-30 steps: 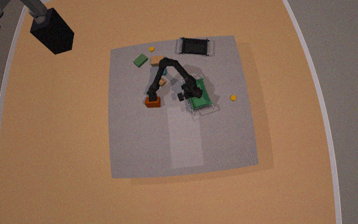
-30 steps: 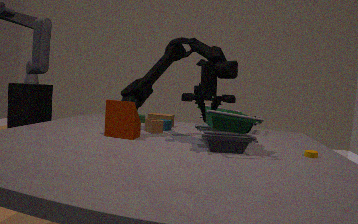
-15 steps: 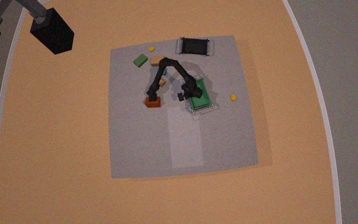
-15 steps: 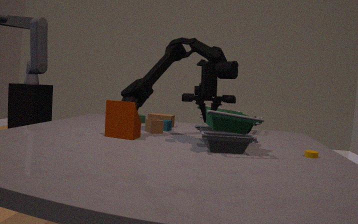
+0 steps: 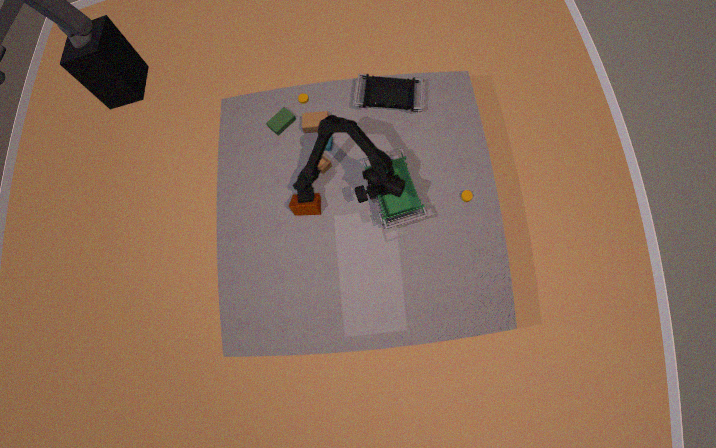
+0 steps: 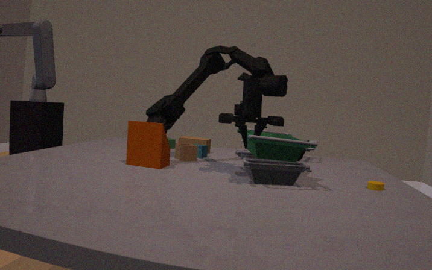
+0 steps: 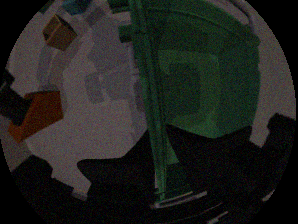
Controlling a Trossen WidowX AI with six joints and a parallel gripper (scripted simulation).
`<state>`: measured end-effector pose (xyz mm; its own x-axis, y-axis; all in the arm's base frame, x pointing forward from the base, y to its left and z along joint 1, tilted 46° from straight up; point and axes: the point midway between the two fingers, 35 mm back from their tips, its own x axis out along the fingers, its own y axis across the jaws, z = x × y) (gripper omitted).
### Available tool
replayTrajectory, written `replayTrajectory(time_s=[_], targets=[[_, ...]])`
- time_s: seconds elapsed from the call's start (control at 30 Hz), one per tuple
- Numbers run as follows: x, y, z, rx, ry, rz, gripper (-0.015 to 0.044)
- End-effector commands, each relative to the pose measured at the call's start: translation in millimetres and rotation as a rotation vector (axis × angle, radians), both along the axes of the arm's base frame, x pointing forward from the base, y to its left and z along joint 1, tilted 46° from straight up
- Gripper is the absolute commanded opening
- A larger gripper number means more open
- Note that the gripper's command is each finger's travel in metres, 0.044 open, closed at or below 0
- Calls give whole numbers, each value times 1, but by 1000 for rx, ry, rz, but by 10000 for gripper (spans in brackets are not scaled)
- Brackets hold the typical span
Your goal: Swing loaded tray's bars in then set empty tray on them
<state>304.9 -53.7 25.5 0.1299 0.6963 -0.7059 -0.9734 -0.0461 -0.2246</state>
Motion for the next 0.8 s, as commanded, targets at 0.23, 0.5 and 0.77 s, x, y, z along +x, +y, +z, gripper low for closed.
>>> replayTrajectory(time_s=[0.23,0.5,0.77], targets=[[-4,5,-3,5,23,7,249],[-4,5,-3,5,23,7,367],[-3,5,-3,5,16,10,440]])
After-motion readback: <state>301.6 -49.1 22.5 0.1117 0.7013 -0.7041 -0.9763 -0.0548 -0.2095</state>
